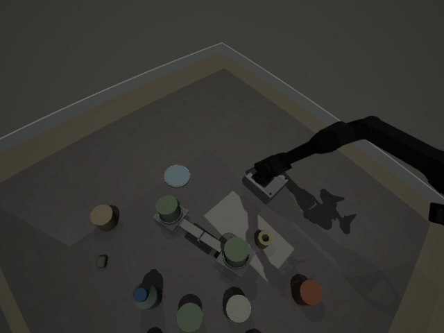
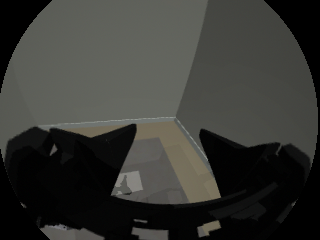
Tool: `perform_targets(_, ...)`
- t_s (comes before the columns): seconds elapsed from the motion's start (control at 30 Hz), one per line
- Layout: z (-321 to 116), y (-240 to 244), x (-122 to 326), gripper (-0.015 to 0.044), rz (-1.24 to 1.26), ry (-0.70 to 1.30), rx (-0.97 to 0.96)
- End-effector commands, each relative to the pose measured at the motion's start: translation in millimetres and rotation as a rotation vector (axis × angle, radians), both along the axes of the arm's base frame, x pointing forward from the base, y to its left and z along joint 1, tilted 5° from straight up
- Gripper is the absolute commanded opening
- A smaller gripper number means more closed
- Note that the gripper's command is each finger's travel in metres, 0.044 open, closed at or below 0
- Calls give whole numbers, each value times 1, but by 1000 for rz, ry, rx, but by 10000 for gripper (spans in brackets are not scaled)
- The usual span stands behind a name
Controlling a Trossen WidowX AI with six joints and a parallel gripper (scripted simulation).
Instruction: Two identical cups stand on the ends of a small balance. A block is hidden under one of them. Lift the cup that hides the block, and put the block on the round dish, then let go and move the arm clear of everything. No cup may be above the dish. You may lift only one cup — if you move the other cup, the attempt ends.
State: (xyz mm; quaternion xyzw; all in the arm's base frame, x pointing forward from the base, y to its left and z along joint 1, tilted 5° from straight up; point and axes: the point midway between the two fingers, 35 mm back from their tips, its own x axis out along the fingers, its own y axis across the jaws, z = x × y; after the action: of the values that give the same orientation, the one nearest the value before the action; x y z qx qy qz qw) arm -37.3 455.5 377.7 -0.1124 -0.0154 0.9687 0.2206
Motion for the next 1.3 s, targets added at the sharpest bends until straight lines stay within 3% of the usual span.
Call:
perform_targets(0.0,0,0,2,426,-5,-1,-1)
perform_targets(0.7,-15,-81,170,440,-652,-81,-197)
perform_targets(1.27,-48,-196,257,440,-1201,-81,-377)
